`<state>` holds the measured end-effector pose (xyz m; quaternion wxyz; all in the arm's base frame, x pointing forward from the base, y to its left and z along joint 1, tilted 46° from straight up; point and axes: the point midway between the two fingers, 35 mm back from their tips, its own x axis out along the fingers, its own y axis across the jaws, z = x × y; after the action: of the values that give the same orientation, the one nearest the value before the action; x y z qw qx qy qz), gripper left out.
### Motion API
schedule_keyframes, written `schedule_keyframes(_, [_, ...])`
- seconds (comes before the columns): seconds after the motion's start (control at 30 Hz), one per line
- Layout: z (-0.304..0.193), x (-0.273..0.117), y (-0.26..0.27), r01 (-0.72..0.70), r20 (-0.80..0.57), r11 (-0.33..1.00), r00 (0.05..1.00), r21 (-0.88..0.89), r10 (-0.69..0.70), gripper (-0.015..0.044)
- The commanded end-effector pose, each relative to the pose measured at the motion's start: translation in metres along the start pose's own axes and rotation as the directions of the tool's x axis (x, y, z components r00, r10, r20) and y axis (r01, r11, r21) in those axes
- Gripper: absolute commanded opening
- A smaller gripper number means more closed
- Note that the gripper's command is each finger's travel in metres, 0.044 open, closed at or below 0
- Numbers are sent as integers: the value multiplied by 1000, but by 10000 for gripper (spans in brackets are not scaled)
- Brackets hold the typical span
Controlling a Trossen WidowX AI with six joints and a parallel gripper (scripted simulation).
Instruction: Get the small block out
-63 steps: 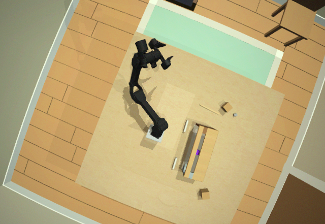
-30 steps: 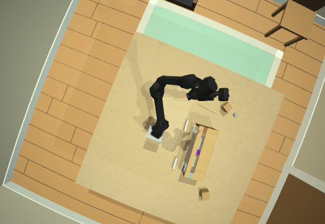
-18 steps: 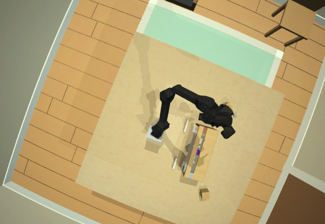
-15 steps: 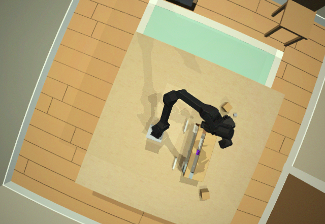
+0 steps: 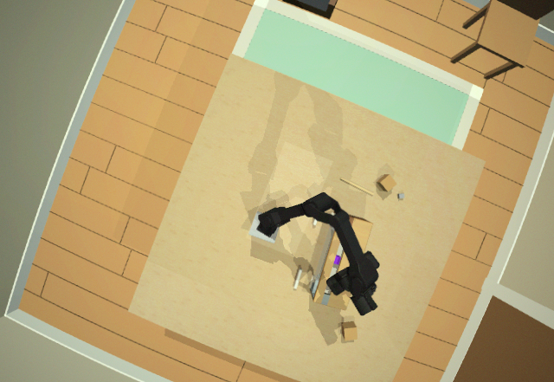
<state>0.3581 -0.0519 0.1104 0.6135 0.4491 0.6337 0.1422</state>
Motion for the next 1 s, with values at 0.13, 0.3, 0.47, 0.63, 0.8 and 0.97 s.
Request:
schedule_keyframes(0.13, [-30,66,-106,227,-361,674,930,703,63,400])
schedule_keyframes(0.3, [-40,76,-122,299,-420,562,903,771,95,400])
schedule_keyframes(0.47, [-40,76,-122,299,-420,562,903,771,95,400])
schedule_keyframes(0.63, [-40,77,-122,299,-420,562,903,771,95,400])
schedule_keyframes(0.8, [-40,83,-122,299,-419,562,903,771,95,400])
schedule_keyframes(0.97, [-41,92,-123,299,-419,562,903,771,94,400])
